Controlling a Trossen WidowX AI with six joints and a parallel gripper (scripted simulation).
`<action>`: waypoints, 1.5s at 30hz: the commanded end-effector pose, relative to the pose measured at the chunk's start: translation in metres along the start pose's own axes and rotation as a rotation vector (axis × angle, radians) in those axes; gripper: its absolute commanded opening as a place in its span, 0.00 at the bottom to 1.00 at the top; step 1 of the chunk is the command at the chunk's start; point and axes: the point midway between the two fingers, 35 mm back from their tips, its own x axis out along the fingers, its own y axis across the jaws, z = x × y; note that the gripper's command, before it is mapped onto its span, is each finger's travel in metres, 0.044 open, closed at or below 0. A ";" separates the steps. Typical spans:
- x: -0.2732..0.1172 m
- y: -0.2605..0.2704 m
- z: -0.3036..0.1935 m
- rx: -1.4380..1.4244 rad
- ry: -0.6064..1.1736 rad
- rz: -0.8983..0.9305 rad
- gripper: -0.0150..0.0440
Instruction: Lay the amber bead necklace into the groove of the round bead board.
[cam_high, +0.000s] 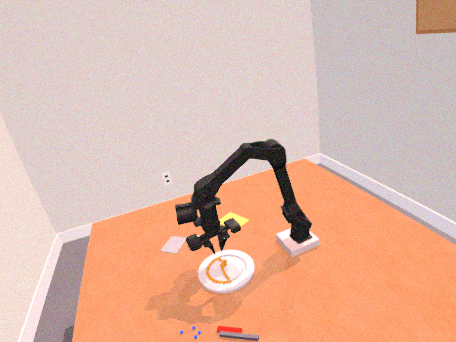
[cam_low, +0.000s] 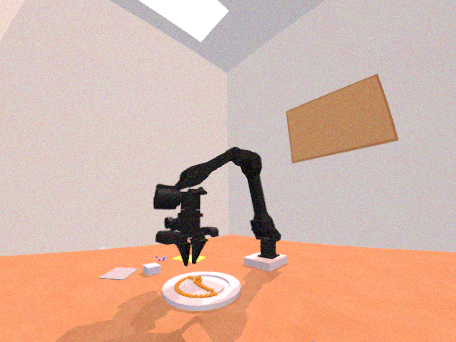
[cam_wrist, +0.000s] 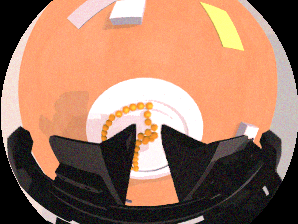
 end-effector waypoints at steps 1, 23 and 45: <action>-0.001 0.000 0.002 0.039 0.001 0.001 0.46; 0.024 0.000 0.002 0.034 0.000 0.002 0.46; 0.036 -0.001 0.002 0.031 0.001 -0.003 0.25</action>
